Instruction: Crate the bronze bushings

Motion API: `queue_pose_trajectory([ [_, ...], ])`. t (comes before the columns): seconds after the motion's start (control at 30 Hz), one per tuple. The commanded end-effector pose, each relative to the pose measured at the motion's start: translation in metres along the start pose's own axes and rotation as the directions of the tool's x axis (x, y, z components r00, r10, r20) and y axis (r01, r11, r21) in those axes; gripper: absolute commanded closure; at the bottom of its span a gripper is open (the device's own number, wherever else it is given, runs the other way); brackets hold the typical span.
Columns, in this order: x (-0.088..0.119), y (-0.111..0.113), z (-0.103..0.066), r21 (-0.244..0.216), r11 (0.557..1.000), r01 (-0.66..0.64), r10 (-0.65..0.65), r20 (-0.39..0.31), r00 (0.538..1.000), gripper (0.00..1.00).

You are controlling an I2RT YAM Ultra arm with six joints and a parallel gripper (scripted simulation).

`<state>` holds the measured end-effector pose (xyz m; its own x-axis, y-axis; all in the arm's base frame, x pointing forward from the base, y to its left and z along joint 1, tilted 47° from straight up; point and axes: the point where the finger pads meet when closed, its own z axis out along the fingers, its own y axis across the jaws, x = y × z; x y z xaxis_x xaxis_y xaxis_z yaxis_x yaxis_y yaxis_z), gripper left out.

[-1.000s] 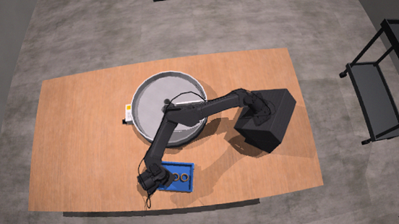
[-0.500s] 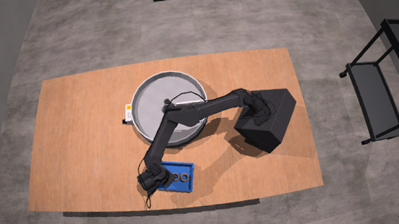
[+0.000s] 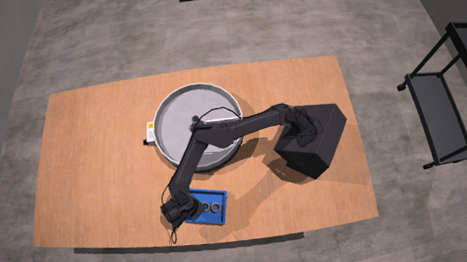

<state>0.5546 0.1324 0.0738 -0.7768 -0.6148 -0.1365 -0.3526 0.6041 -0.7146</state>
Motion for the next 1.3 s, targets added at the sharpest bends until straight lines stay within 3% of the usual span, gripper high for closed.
queue_pose_trajectory([
  [0.0,-0.014,0.0006,-0.0217,-0.004,1.0,0.001,-0.001,0.047,0.999,1.0],
  [1.27,-0.0131,0.0035,-0.0205,0.0,1.0,-0.01,0.01,0.052,0.999,1.0],
])
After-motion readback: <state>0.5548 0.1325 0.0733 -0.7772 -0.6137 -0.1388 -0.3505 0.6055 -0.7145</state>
